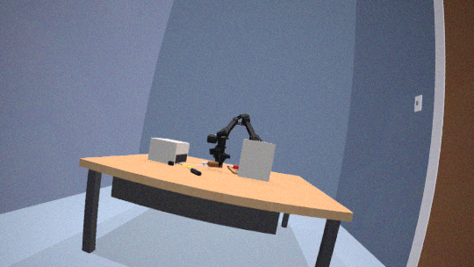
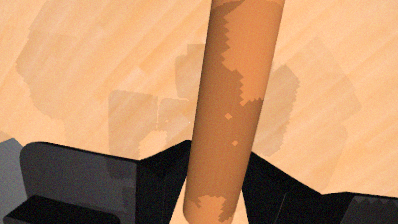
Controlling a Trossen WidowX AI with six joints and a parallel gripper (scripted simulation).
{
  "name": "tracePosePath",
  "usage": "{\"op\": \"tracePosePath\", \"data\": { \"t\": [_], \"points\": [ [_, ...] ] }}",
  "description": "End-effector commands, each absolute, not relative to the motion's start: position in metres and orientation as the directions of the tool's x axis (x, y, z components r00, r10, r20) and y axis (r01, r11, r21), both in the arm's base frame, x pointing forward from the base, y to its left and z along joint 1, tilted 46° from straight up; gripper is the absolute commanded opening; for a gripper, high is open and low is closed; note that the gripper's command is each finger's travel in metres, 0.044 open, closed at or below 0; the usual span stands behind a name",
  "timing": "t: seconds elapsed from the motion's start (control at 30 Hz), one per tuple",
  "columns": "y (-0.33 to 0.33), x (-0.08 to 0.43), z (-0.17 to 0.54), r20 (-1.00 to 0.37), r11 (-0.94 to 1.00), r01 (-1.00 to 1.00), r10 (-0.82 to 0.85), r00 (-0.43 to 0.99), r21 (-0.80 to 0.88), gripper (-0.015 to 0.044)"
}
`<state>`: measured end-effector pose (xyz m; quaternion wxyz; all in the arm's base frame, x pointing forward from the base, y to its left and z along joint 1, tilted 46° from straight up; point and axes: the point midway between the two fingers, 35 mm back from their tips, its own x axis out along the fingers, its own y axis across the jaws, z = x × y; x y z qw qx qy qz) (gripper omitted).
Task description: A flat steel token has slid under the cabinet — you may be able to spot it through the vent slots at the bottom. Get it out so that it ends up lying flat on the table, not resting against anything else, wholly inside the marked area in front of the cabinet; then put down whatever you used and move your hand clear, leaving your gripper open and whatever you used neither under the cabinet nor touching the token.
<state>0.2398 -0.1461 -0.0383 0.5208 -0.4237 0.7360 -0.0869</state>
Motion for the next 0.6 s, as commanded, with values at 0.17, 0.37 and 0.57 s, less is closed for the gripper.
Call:
{"op": "tracePosePath", "data": {
  "t": [0.17, 0.37, 0.57],
  "points": [
    [-0.137, 0.245, -0.045, -0.694, 0.622, -0.530, -0.715, -0.084, -0.576, 0.0000],
    [-0.132, 0.247, -0.050, -0.695, 0.622, -0.530, -0.714, -0.084, -0.576, 0.0000],
    [-0.127, 0.246, -0.056, -0.695, 0.622, -0.530, -0.714, -0.084, -0.576, 0.0000]
  ]
}}
